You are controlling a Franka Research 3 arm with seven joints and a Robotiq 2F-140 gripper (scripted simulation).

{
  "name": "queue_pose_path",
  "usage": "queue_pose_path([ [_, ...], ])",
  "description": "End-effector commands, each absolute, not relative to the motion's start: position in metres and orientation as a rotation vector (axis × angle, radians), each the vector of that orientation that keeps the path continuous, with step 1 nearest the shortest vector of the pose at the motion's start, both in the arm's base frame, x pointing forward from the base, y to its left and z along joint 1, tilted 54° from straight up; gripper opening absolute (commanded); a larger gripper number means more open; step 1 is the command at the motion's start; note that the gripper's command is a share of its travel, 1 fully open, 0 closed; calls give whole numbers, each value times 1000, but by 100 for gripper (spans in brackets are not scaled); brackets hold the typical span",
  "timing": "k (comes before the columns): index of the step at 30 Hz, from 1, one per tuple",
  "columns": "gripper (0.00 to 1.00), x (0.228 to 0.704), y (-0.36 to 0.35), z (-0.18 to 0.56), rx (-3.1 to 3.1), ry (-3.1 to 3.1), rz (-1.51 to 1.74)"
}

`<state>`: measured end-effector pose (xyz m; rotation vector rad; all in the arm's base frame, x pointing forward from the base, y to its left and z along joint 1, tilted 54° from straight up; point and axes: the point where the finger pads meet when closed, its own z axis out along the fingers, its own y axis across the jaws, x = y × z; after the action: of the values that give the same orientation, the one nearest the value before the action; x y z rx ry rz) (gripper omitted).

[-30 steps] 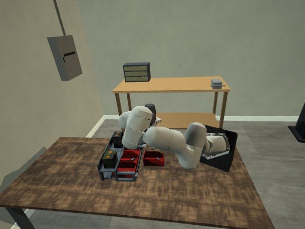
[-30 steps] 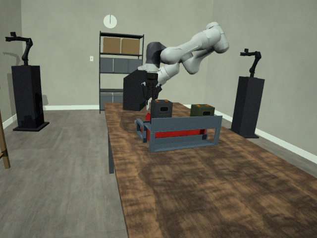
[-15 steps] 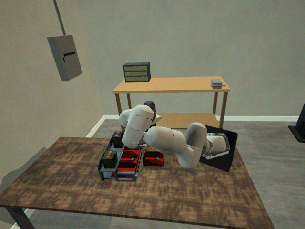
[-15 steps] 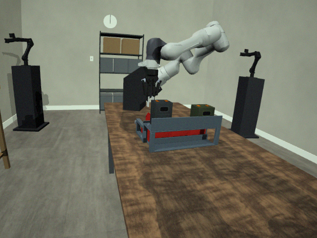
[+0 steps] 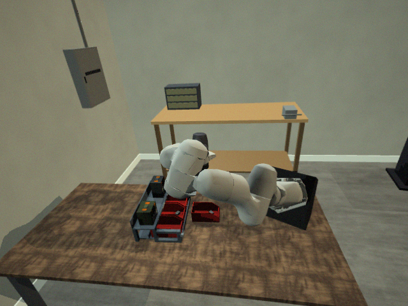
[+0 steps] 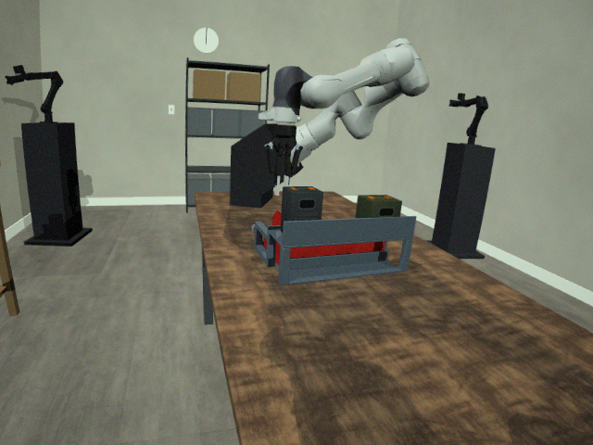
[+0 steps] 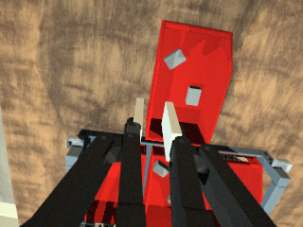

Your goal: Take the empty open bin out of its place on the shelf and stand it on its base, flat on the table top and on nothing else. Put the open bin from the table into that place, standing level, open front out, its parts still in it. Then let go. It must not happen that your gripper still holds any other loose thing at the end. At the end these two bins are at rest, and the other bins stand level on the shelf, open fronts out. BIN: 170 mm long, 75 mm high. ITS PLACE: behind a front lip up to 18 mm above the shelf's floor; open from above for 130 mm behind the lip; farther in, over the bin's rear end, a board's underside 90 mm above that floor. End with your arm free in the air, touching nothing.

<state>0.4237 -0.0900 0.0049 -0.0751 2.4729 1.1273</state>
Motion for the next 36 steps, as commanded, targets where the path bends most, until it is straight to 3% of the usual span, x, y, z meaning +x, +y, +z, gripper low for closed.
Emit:
queue_pose_path([
  [1, 15, 422, -91, 7, -67, 2475, 1136],
  [17, 15, 421, -93, 8, -67, 2475, 1136],
  [18, 0, 421, -93, 8, -67, 2475, 1136],
  [36, 0, 421, -93, 8, -67, 2475, 1136],
])
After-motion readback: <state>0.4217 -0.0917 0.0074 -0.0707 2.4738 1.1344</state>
